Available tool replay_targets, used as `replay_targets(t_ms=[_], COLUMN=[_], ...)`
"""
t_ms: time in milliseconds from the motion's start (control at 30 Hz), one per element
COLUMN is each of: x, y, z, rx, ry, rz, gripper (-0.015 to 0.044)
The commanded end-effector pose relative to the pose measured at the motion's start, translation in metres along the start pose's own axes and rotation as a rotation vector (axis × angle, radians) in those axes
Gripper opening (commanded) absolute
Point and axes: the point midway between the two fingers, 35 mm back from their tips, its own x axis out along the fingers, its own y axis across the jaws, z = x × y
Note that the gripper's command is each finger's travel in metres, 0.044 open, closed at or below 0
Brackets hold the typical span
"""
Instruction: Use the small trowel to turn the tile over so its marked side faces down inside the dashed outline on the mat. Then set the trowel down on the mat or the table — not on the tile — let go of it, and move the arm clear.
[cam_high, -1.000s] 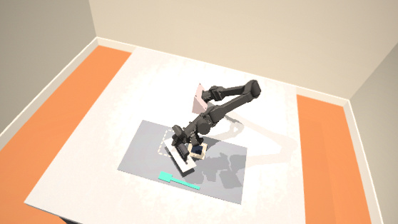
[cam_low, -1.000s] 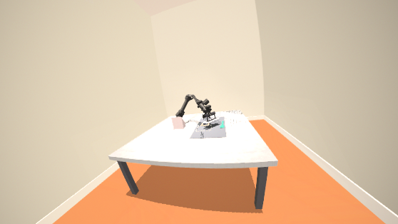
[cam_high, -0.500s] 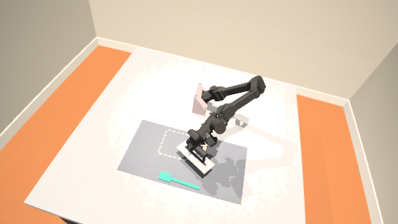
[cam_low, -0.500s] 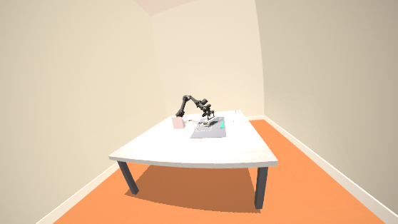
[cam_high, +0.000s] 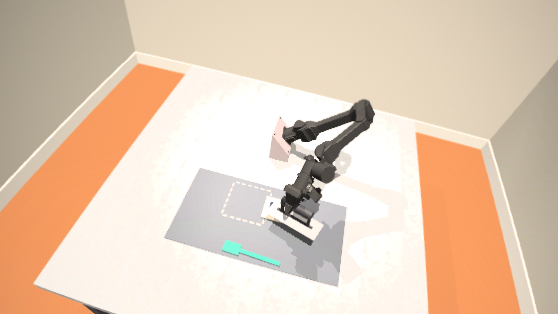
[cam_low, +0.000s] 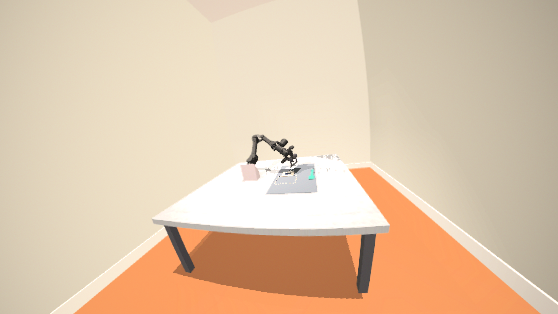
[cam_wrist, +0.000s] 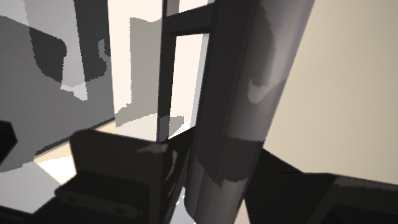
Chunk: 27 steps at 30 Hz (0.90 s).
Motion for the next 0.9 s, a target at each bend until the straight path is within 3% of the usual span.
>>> replay_targets(t_ms=[0,600,867], x=[-0.009,-0.049,-0.046], y=[0.009,0.06,0.065], z=[0.014,0.061,0.063], rx=[-0.034,-0.174,-0.179], ry=[-0.053,-0.28,-0.289], rz=[0.003,0.047,0.049], gripper=[0.0,0.0,0.0])
